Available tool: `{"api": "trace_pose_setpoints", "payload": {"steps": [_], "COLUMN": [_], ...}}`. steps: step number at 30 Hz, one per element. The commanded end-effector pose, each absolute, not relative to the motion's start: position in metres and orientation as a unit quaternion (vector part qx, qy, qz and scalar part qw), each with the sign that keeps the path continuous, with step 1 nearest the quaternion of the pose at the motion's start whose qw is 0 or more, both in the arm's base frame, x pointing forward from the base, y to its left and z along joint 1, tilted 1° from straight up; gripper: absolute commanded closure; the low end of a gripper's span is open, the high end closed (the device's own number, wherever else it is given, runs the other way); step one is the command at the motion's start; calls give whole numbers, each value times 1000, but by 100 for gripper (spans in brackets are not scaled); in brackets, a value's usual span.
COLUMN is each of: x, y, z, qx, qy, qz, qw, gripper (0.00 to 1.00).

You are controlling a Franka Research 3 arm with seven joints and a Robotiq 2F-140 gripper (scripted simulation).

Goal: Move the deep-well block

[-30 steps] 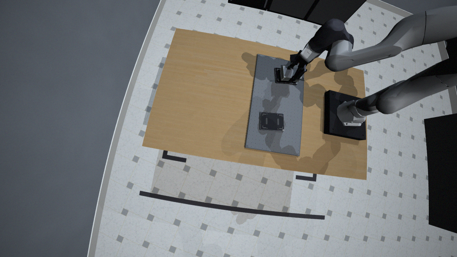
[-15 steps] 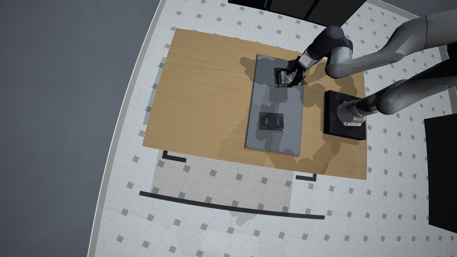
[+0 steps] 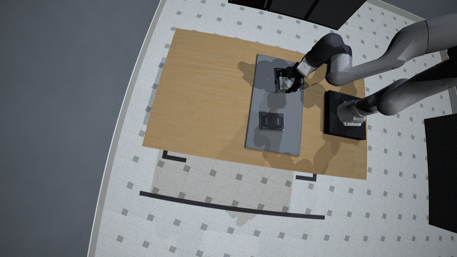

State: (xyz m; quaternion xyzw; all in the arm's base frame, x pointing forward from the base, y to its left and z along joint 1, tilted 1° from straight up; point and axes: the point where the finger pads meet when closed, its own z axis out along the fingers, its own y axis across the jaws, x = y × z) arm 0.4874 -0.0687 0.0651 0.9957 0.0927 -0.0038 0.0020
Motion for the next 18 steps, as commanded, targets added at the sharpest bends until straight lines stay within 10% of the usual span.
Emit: {"api": "trace_pose_setpoints", "payload": {"steps": [1,18], "x": [490,499], "y": [-57,-8], "z": [65,65], "qx": [997,997], "qy": [72,72], "qz": [-3,-3], "qw": [4,4], "gripper": [40,40]}}
